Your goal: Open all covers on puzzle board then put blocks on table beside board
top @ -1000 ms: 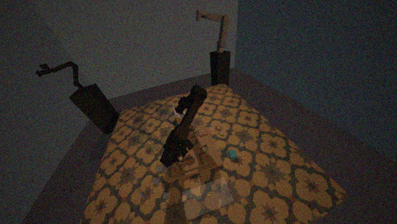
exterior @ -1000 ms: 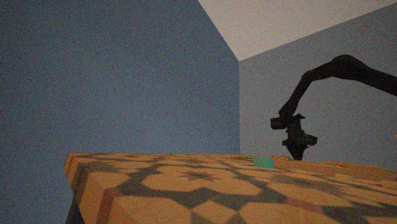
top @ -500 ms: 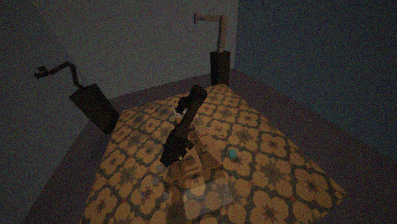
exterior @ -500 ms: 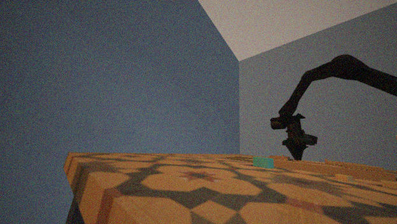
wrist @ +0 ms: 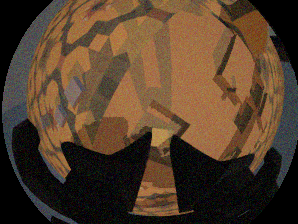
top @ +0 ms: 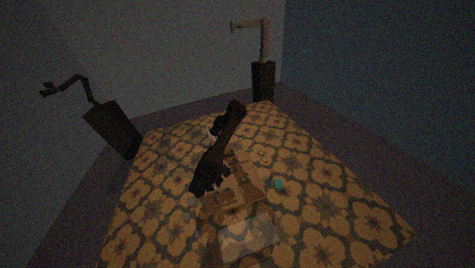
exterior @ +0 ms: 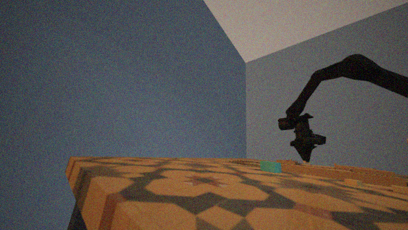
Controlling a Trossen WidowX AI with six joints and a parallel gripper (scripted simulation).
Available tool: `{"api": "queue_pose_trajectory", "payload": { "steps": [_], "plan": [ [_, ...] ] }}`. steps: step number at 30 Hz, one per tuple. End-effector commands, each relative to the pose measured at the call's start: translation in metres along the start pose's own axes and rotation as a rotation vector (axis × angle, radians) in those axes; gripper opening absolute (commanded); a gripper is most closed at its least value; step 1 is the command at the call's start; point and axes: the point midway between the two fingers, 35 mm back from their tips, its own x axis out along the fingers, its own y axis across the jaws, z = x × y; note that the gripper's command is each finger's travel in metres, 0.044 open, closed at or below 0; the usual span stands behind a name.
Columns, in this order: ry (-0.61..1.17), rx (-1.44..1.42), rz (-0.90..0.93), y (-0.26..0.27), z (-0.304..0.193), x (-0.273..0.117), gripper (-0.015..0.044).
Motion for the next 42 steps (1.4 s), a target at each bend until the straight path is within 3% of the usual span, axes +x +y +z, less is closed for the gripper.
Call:
{"api": "queue_pose_trajectory", "payload": {
  "steps": [1, 19, 42],
  "plan": [
    [0.002, -0.007, 0.007, 0.001, -0.002, -0.007, 0.0080],
    [0.001, -0.066, 0.005, 0.001, -0.001, -0.028, 0.0080],
    [-0.007, -2.166, 0.004, 0.002, -0.002, -0.062, 0.0080]
  ]
}}
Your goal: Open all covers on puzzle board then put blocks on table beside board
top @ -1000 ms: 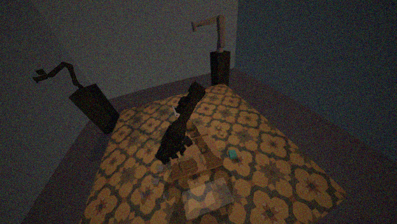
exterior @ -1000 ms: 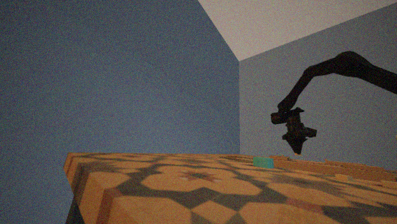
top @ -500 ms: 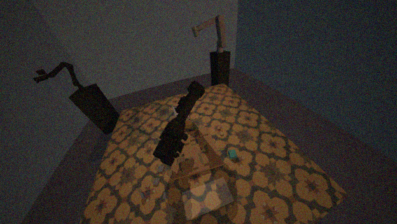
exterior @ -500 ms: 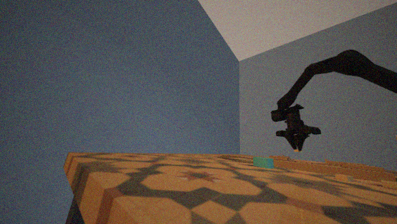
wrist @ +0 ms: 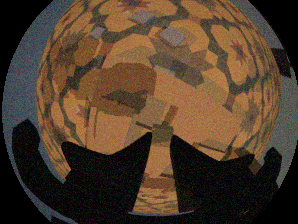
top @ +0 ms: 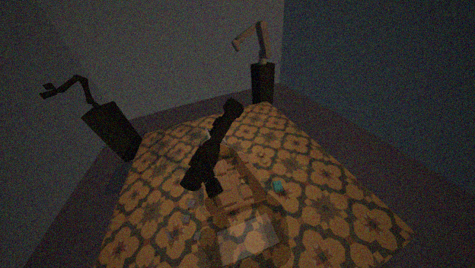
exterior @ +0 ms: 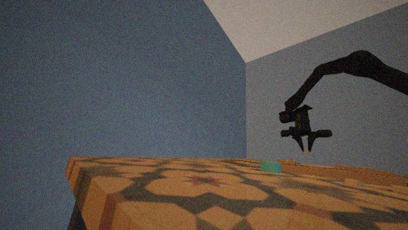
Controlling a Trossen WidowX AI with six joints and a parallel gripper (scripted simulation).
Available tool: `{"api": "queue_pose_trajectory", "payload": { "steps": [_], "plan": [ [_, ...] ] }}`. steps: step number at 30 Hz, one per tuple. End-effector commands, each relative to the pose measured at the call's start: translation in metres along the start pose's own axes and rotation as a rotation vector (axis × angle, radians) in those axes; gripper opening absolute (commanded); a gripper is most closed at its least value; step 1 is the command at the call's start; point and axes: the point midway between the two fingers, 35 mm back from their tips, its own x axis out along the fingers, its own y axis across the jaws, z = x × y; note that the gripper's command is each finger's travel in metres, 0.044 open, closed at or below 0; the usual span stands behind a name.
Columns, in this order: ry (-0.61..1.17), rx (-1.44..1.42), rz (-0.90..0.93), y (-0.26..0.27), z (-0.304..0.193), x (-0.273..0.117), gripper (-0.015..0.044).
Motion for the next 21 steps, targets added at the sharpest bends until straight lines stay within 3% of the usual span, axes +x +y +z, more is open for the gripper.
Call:
{"api": "queue_pose_trajectory", "payload": {
  "steps": [1, 15, 21],
  "plan": [
    [-0.022, -0.832, -0.001, 0.006, 0.002, -0.020, 0.0080],
    [-0.021, -1.703, -0.012, 0.005, 0.001, -0.034, 0.0080],
    [-0.021, -1.749, -0.012, 0.005, 0.001, -0.034, 0.0080]
  ]
}}
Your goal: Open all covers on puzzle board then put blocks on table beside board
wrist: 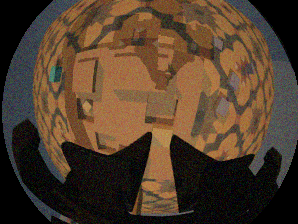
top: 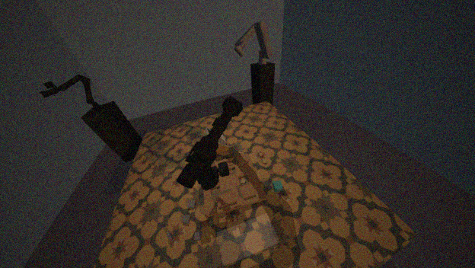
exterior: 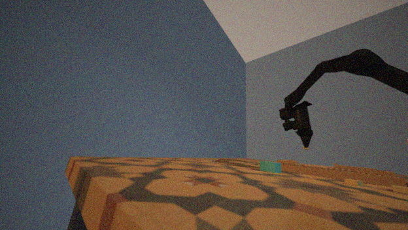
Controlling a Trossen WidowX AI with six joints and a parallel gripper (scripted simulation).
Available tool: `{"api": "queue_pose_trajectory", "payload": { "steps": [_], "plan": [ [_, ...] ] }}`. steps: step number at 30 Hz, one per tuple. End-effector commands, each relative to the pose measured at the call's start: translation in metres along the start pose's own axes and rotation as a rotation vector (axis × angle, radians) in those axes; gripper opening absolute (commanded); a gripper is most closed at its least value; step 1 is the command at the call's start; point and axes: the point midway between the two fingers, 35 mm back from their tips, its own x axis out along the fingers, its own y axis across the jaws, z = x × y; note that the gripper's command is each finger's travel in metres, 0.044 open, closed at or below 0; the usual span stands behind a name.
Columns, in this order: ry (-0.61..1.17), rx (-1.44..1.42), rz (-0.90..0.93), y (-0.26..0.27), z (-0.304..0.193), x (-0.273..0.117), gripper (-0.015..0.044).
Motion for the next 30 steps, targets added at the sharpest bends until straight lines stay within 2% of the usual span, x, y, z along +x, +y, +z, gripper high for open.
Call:
{"api": "queue_pose_trajectory", "payload": {
  "steps": [1, 6, 30],
  "plan": [
    [-0.010, -0.444, -0.023, 0.000, 0.006, -0.014, 0.0080],
    [-0.010, -0.444, -0.024, -0.003, 0.005, -0.015, 0.0080],
    [-0.008, -0.438, -0.043, -0.084, -0.042, -0.021, 0.0080]
  ]
}}
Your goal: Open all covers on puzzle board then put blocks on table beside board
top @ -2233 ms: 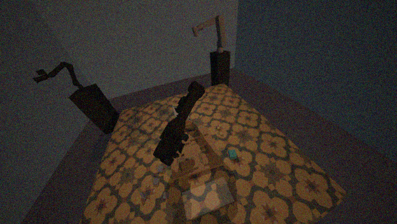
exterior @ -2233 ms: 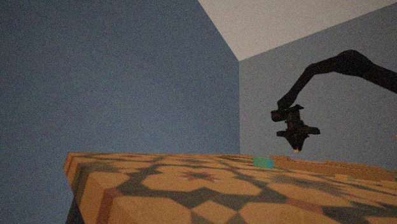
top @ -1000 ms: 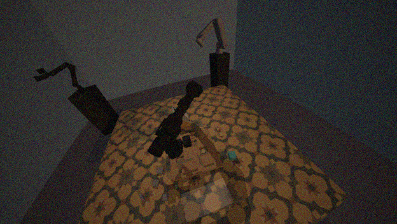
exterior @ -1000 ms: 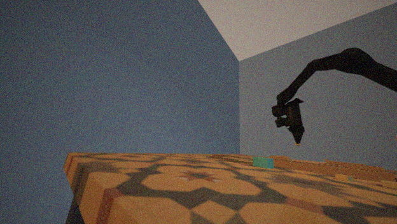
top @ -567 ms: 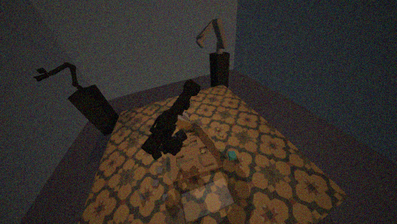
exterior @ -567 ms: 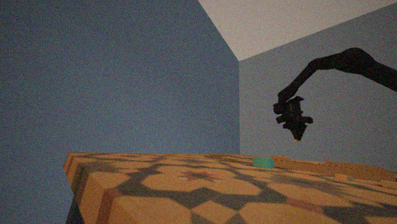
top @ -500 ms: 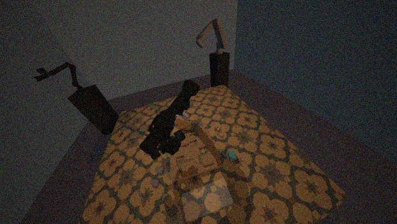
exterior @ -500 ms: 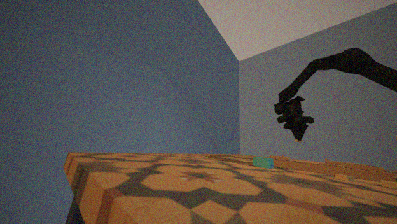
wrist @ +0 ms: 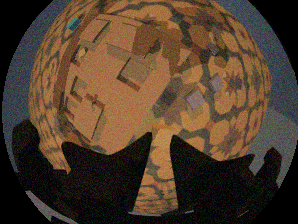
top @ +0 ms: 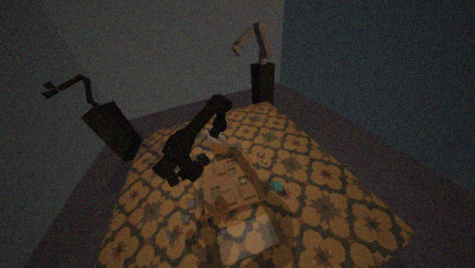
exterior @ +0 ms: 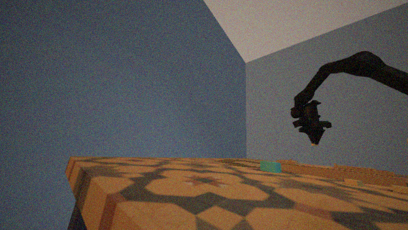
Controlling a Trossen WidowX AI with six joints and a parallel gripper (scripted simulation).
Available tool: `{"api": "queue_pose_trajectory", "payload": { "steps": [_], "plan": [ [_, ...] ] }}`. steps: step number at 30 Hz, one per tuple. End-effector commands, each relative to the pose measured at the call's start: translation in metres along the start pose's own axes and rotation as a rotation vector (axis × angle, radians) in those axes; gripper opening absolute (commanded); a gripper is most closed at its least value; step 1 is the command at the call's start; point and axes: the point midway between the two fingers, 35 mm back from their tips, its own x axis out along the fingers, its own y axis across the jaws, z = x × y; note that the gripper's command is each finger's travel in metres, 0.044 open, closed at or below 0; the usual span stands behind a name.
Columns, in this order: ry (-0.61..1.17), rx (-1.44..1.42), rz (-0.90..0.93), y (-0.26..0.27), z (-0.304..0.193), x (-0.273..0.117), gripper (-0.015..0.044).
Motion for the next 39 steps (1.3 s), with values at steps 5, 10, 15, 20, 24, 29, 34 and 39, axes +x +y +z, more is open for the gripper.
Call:
{"api": "queue_pose_trajectory", "payload": {
  "steps": [5, 10, 15, 20, 24, 29, 34, 39],
  "plan": [
    [0.007, 0.003, 0.007, -0.012, -0.029, 0.003, 0.0080],
    [0.008, 0.003, 0.008, -0.019, -0.047, 0.004, 0.0080],
    [0.008, 0.002, 0.012, -0.026, -0.065, 0.005, 0.0080],
    [0.007, 0.001, 0.016, -0.031, -0.083, 0.007, 0.0080],
    [0.007, 0.001, 0.016, -0.031, -0.085, 0.008, 0.0080],
    [0.007, 0.001, 0.016, -0.032, -0.084, 0.016, 0.0080],
    [0.007, 0.001, 0.016, -0.033, -0.084, 0.024, 0.0080],
    [0.007, 0.001, 0.015, -0.033, -0.083, 0.033, 0.0080]
  ]
}}
